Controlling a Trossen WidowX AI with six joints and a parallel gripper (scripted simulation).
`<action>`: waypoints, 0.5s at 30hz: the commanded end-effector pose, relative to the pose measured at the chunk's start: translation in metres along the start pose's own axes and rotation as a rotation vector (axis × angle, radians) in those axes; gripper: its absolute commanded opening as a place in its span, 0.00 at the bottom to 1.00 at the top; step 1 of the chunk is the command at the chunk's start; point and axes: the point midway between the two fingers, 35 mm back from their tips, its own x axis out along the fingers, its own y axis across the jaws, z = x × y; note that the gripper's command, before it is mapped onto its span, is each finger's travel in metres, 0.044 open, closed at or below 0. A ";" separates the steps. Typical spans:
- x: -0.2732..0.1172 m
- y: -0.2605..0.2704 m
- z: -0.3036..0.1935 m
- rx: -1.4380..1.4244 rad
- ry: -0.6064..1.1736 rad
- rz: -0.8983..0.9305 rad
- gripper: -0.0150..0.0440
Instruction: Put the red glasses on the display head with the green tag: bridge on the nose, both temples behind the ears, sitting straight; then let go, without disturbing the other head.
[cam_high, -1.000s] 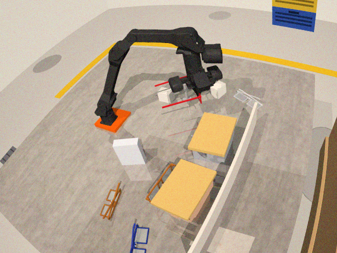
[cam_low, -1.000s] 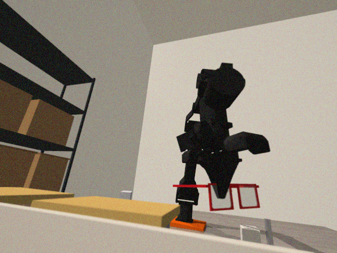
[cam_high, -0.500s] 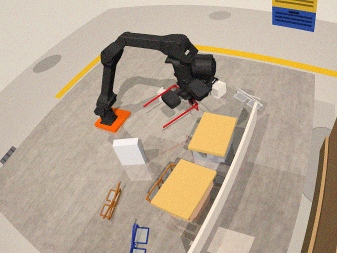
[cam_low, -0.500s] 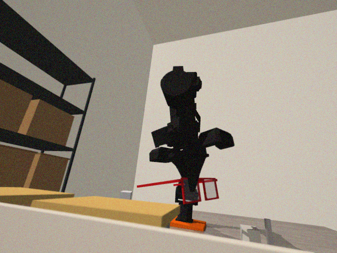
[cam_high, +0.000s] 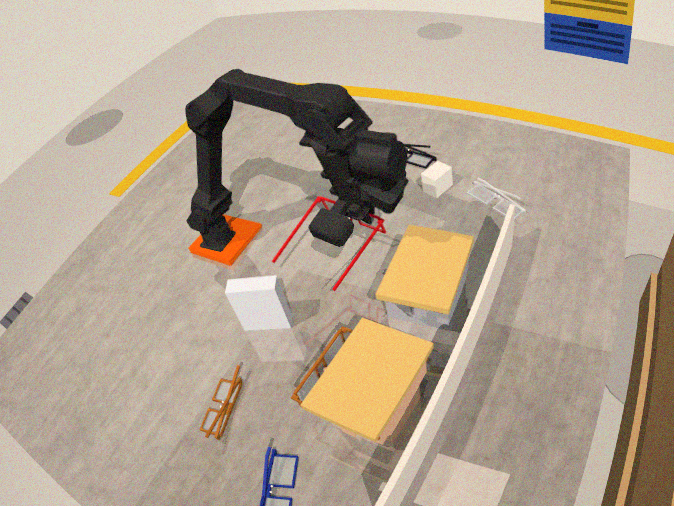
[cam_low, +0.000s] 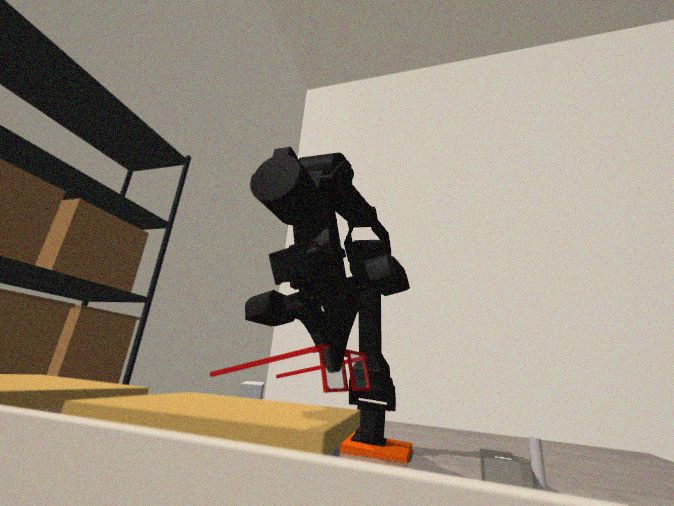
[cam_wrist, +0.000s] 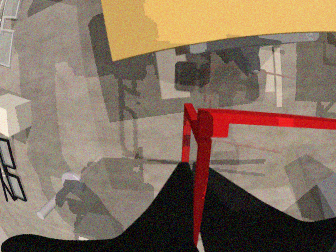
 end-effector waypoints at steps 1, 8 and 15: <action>-0.007 -0.011 -0.002 -0.089 -0.019 0.021 0.25; -0.015 -0.034 -0.005 -0.255 -0.052 0.052 0.25; -0.023 -0.056 -0.010 -0.422 -0.095 0.073 0.25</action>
